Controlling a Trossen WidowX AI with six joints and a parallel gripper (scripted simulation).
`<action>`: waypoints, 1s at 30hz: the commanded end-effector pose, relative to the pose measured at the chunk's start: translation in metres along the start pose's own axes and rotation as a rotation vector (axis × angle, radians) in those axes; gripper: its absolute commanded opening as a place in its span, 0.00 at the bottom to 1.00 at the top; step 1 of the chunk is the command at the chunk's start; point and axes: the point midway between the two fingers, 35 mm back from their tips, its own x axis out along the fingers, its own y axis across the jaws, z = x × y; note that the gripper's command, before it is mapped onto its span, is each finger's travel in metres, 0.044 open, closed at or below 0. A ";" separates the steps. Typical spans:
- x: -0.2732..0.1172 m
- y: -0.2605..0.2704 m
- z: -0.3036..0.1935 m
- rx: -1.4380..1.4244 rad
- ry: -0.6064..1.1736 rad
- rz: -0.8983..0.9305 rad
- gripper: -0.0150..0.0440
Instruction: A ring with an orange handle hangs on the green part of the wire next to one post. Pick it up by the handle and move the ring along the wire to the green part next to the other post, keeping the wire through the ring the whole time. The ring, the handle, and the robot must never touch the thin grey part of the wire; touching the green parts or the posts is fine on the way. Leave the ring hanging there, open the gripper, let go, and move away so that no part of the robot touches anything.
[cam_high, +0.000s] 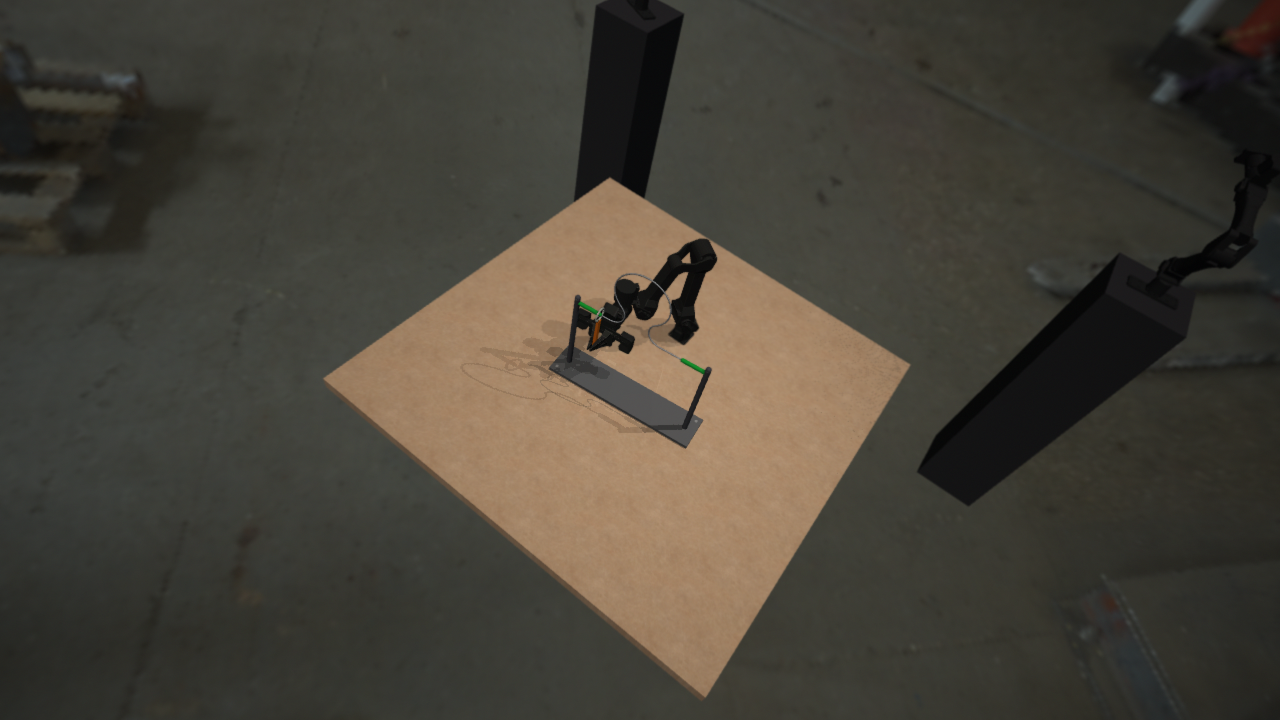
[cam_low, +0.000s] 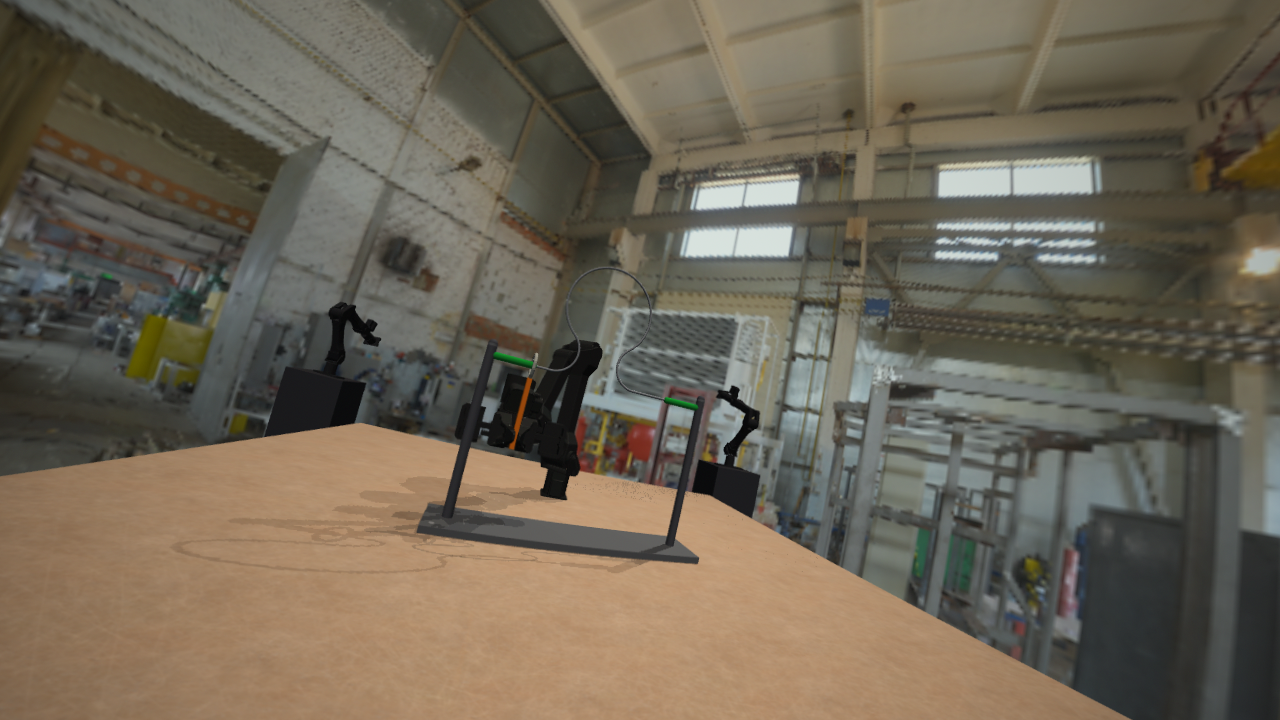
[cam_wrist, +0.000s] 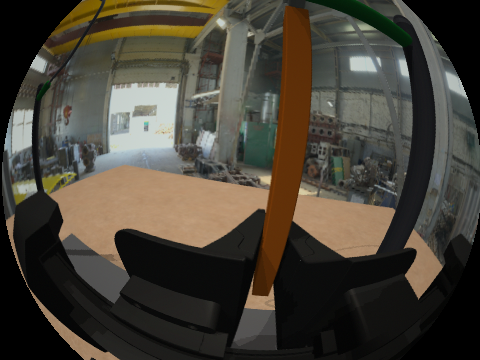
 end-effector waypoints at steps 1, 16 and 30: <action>0.000 0.006 0.001 0.005 -0.001 0.001 0.00; 0.000 0.025 0.001 0.043 -0.001 0.003 0.00; 0.001 0.054 0.003 0.179 -0.003 0.005 0.00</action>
